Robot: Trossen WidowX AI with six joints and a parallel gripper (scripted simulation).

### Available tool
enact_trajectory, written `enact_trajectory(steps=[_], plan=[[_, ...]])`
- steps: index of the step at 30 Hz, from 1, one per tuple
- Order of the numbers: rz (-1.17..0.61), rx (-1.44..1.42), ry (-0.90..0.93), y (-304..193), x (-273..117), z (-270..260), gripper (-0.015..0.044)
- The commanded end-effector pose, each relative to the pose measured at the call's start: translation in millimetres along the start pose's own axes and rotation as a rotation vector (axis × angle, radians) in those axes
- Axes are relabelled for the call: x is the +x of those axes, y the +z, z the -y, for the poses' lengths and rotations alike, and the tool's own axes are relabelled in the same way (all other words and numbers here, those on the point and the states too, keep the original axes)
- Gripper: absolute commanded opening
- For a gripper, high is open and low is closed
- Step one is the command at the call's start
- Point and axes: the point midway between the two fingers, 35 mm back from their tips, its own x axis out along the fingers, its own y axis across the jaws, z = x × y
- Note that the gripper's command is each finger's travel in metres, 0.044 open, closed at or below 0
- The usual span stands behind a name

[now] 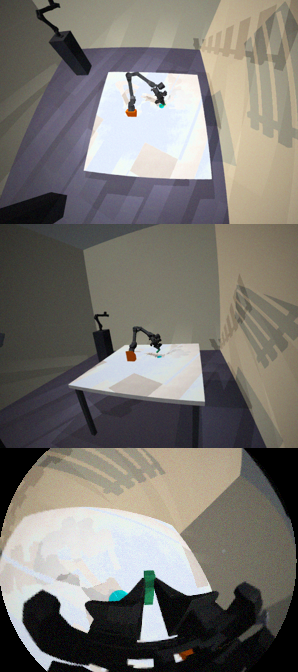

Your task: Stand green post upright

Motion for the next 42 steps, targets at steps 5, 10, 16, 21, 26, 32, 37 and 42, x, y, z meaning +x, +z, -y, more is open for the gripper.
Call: enact_trajectory(steps=[5, 10, 16, 21, 26, 32, 37, 42], plan=[[0.054, 0.020, 0.001, 0.2, -2.0, -0.6, 0.0023], [0.088, 0.031, 0.004, 0.6, -3.4, -1.3, 0.0023], [0.128, 0.046, 0.009, 1.1, -5.5, -2.1, 0.0023], [0.161, 0.060, 0.014, 1.4, -7.3, -2.7, 0.0023], [0.194, 0.074, 0.021, 1.7, -9.4, -3.3, 0.0023], [0.233, 0.093, 0.030, 2.0, -12.0, -3.9, 0.0023], [0.265, 0.109, 0.038, 2.2, -14.4, -4.3, 0.0023], [0.297, 0.126, 0.047, 2.3, -17.0, -4.7, 0.0023]])
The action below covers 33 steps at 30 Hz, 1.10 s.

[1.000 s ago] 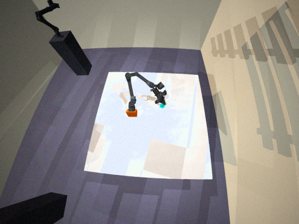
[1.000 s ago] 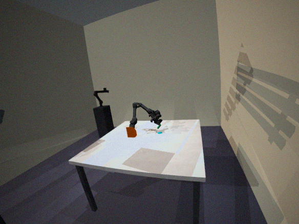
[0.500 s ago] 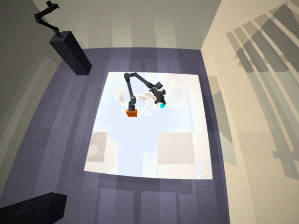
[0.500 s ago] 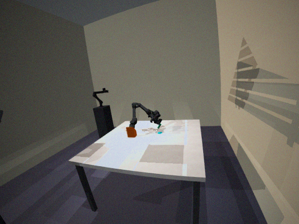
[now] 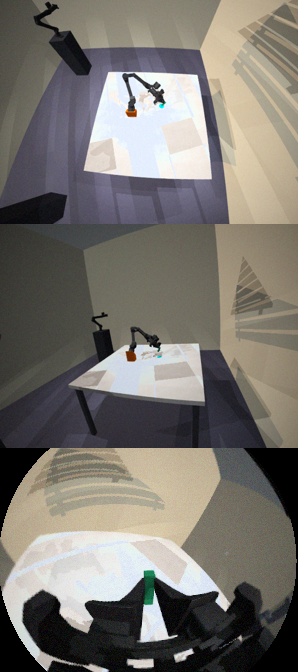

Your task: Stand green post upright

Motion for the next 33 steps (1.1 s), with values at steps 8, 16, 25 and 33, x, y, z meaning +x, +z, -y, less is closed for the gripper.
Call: enact_trajectory(steps=[8, 16, 25, 33], plan=[[0.071, 0.044, 0.019, 1.3, -5.8, -0.3, 0.0023], [0.120, 0.077, 0.036, 2.5, -10.3, -0.6, 0.0023], [0.173, 0.117, 0.057, 3.7, -15.9, -0.6, 0.0023], [0.220, 0.155, 0.078, 4.7, -21.3, -0.2, 0.0023]])
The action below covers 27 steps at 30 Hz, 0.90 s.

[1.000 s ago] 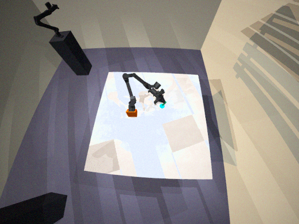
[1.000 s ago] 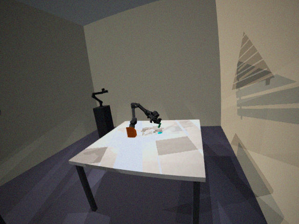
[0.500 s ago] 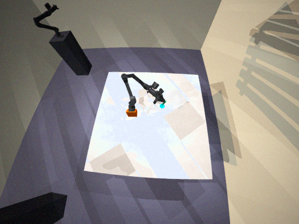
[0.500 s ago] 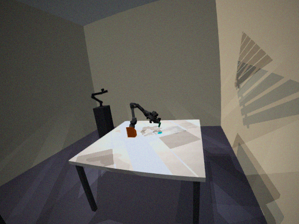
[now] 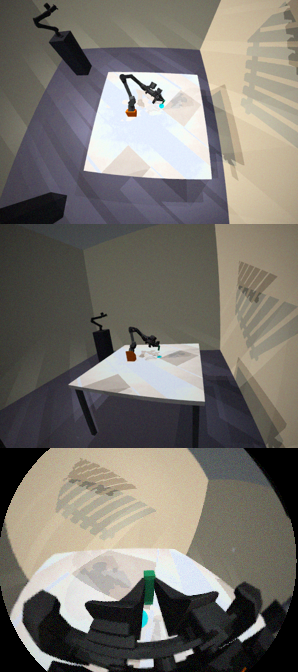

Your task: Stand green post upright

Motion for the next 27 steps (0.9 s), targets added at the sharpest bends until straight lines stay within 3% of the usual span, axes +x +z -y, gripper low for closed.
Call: enact_trajectory(steps=[1, 27], plan=[[0.024, 0.023, 0.009, 0.8, -2.8, 0.7, 0.0023], [0.157, 0.156, 0.077, 7.1, -20.2, 2.8, 0.0023]])
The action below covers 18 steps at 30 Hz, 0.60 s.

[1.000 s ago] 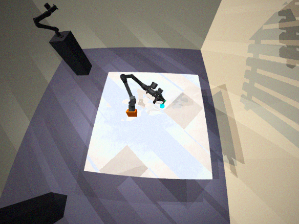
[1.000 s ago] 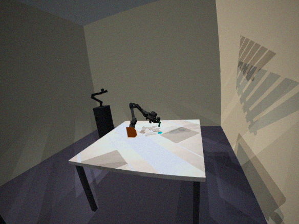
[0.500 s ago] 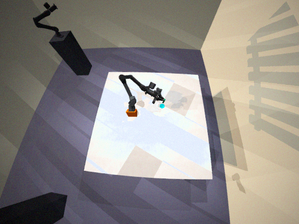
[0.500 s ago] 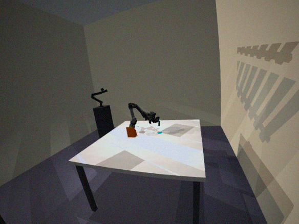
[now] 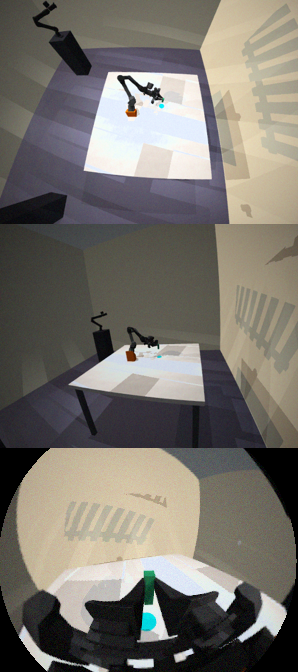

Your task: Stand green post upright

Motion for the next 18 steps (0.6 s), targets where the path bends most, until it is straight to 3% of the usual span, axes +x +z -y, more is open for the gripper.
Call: enact_trajectory(steps=[1, 18], plan=[[0.012, 0.015, 0.005, 0.8, -1.7, 0.8, 0.0023], [0.011, 0.016, 0.003, -3.6, -0.4, 0.2, 0.0023]])
